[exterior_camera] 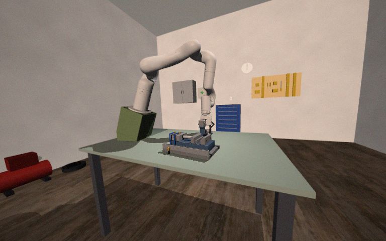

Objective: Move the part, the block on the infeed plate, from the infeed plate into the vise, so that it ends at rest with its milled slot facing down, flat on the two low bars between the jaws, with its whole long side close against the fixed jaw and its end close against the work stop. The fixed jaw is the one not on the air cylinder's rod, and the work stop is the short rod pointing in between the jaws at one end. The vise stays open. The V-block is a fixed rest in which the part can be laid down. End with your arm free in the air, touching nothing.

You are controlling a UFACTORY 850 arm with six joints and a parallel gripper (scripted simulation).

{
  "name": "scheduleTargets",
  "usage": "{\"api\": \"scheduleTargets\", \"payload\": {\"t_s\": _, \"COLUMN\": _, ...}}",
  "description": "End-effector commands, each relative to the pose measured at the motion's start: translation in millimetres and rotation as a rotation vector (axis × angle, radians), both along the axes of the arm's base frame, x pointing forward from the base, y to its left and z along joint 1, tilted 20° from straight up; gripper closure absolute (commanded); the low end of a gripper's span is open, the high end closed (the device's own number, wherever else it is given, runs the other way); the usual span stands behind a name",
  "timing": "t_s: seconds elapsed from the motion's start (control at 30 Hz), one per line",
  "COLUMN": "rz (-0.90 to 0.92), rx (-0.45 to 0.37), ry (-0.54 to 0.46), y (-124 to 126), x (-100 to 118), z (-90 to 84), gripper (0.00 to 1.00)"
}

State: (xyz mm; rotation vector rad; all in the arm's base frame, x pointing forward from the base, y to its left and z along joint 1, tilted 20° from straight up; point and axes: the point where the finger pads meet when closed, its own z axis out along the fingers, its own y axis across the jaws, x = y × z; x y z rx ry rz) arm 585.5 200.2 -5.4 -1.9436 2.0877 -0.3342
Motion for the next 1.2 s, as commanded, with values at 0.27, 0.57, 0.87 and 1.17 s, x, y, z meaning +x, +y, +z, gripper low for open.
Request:
{"api": "scheduleTargets", "payload": {"t_s": 0.27, "rz": 0.000, "rx": 0.001, "ry": -0.001, "y": 0.3, "x": 0.5, "z": 0.7, "gripper": 1.00}}
{"api": "scheduleTargets", "payload": {"t_s": 0.57, "rz": 0.000, "rx": 0.001, "ry": -0.001, "y": 0.3, "x": 0.5, "z": 0.7, "gripper": 1.00}}
{"api": "scheduleTargets", "payload": {"t_s": 0.87, "rz": 0.000, "rx": 0.001, "ry": -0.001, "y": 0.3, "x": 0.4, "z": 0.8, "gripper": 1.00}}
{"api": "scheduleTargets", "payload": {"t_s": 1.17, "rz": 0.000, "rx": 0.000, "ry": -0.001, "y": 0.2, "x": -2.1, "z": 7.6, "gripper": 1.00}}
